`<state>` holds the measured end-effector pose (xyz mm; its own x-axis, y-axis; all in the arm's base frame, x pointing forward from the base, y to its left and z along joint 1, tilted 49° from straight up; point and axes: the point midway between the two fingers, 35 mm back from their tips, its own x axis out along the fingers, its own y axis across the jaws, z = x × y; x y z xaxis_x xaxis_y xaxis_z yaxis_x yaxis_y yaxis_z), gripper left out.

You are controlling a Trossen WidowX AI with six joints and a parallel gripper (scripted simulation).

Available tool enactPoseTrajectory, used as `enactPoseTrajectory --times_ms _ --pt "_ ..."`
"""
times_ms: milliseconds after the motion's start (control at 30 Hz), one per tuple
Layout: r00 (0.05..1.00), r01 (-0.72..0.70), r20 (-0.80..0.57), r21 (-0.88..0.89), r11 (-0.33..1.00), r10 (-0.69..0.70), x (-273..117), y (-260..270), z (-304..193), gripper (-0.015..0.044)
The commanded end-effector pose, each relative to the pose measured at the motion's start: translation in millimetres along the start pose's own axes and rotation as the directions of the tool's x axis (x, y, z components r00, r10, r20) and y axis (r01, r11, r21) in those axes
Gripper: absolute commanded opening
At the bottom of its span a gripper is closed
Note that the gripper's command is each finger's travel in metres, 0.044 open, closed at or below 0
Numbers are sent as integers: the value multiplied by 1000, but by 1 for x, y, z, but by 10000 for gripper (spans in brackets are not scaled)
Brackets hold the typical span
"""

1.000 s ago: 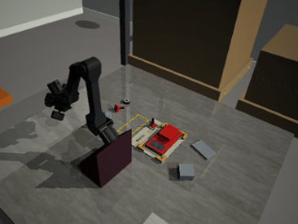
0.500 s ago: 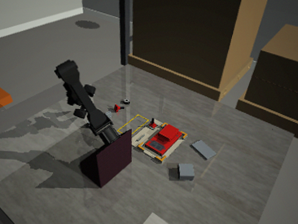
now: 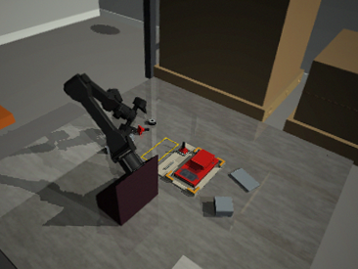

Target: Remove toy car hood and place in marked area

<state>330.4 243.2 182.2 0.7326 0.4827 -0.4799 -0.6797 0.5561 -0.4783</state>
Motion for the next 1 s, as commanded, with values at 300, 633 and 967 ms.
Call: enactPoseTrajectory --times_ms 300,633,967 --pt "929 -139 -297 266 954 218 46 -31 -122 440" --pt "782 -153 -356 686 711 511 48 -49 -252 440" --pt "721 -59 -76 983 171 688 16 -49 -359 440"
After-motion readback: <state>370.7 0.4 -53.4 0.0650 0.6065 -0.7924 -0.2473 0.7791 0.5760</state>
